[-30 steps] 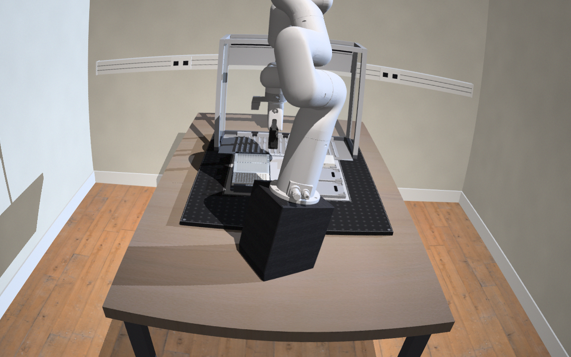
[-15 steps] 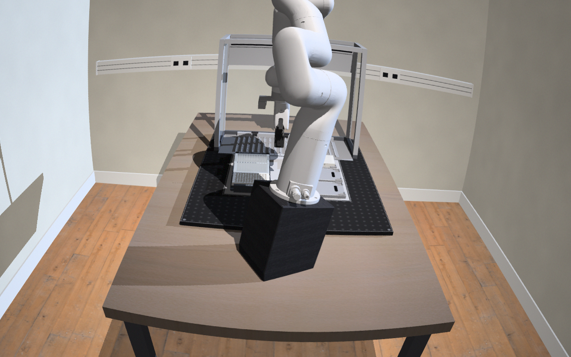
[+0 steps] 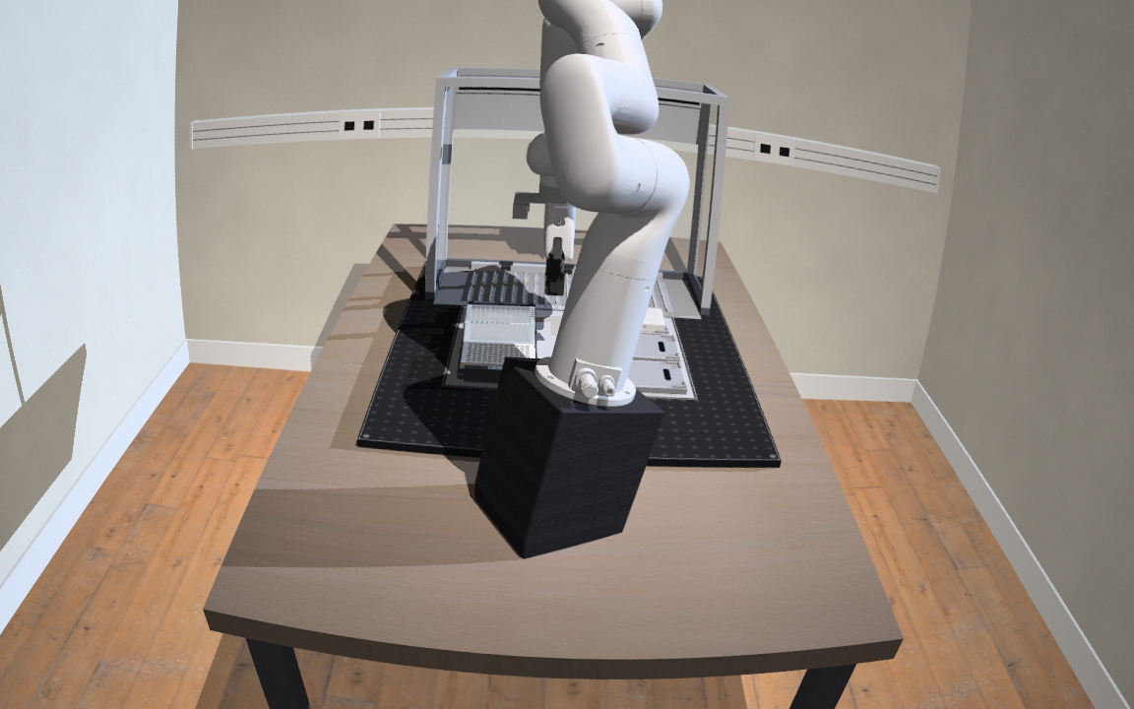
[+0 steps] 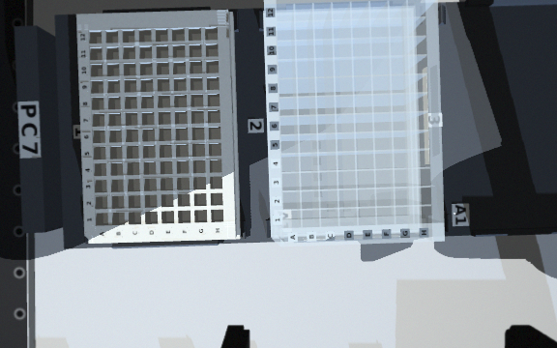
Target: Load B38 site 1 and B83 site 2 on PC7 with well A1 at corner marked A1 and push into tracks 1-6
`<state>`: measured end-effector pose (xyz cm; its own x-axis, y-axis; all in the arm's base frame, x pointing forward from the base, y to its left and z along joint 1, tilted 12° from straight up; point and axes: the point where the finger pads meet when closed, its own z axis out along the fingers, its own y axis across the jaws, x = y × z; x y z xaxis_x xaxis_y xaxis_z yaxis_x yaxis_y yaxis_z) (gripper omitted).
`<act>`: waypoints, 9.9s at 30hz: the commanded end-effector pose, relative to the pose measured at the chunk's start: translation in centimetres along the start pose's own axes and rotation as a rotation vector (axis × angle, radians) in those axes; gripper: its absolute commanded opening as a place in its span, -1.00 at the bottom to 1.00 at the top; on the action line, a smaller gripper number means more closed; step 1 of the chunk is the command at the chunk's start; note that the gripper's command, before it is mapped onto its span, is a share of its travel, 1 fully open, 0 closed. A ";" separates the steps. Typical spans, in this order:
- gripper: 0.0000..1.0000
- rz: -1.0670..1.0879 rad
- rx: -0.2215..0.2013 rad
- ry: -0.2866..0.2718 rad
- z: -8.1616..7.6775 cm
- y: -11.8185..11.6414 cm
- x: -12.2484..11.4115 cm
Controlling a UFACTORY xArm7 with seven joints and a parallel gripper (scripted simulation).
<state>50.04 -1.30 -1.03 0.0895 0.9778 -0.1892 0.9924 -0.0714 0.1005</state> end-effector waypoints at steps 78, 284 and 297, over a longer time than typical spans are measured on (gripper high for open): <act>1.00 0.000 -0.003 0.001 9.4 0.2 0.0; 1.00 0.000 -0.003 0.001 6.6 0.2 3.1; 1.00 0.000 -0.003 0.001 4.7 0.2 3.1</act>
<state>50.80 0.60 -6.98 0.0896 0.9780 -0.1886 0.9924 -0.0715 0.1006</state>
